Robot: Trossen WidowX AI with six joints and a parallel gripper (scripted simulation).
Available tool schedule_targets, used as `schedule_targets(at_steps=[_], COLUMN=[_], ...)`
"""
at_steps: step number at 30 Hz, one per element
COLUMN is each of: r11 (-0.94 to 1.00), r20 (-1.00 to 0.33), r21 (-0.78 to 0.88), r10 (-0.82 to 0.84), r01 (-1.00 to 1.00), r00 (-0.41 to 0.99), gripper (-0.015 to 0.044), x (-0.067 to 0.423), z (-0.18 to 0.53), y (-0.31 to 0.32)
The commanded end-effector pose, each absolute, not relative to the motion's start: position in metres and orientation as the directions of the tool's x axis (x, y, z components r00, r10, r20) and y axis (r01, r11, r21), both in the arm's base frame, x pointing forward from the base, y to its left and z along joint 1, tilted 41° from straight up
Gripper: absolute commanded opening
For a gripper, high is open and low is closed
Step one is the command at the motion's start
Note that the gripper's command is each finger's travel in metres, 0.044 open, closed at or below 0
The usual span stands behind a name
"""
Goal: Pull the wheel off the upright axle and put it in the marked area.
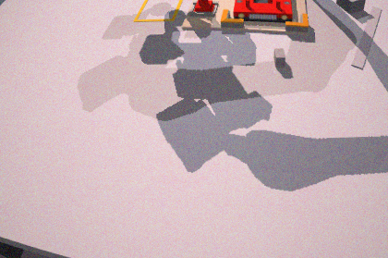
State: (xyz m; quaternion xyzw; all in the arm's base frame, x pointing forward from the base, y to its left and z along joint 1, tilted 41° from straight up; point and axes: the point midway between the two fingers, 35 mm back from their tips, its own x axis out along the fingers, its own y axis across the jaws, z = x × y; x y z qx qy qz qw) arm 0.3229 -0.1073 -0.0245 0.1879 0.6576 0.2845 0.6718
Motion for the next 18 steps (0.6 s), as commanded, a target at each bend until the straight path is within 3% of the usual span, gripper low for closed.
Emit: schedule_targets(at_steps=[1, 14, 18], r11=[0.763, 0.761, 0.762], r20=[-0.771, -0.769, -0.772], r21=[0.634, 0.636, 0.634], r10=[0.636, 0.638, 0.635], r01=[-0.128, -0.129, -0.134], r00=[-0.029, -0.029, -0.036], gripper=[0.0, 0.0, 0.0105], x=[0.322, 0.318, 0.318], z=[-0.043, -0.072, -0.07], y=[-0.091, -0.064, -0.067])
